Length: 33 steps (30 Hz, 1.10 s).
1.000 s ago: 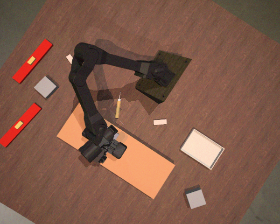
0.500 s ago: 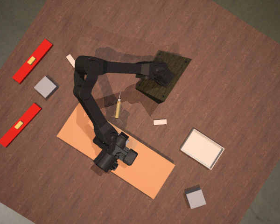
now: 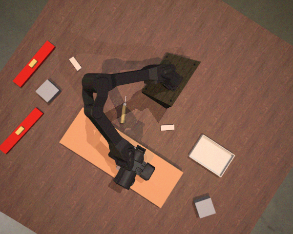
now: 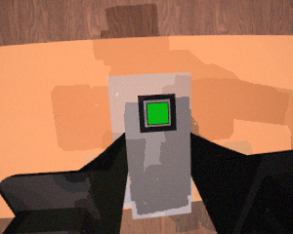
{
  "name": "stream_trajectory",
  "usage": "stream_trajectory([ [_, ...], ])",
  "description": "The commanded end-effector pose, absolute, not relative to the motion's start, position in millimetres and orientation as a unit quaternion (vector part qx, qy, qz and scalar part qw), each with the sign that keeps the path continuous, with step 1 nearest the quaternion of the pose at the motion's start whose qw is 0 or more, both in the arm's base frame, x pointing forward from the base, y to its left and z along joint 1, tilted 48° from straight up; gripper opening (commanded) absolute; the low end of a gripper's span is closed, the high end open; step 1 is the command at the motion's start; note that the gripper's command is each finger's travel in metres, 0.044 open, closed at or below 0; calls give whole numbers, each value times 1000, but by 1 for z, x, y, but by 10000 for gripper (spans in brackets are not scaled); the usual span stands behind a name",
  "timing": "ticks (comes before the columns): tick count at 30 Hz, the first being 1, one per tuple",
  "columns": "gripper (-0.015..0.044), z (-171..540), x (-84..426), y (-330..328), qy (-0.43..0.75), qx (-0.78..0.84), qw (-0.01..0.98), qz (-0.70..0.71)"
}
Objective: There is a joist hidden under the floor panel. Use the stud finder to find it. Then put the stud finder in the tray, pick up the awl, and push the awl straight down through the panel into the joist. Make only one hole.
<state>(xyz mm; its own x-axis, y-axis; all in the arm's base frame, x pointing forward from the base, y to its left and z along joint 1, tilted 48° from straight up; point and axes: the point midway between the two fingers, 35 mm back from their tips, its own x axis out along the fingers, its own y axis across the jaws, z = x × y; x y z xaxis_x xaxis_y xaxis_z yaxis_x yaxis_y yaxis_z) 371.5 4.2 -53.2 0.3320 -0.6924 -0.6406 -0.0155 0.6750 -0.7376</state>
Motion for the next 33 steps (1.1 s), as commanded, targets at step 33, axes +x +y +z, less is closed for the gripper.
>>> stream_trajectory([
  [33, 0, -145, 369, 91, 532, -330, 747, -225],
])
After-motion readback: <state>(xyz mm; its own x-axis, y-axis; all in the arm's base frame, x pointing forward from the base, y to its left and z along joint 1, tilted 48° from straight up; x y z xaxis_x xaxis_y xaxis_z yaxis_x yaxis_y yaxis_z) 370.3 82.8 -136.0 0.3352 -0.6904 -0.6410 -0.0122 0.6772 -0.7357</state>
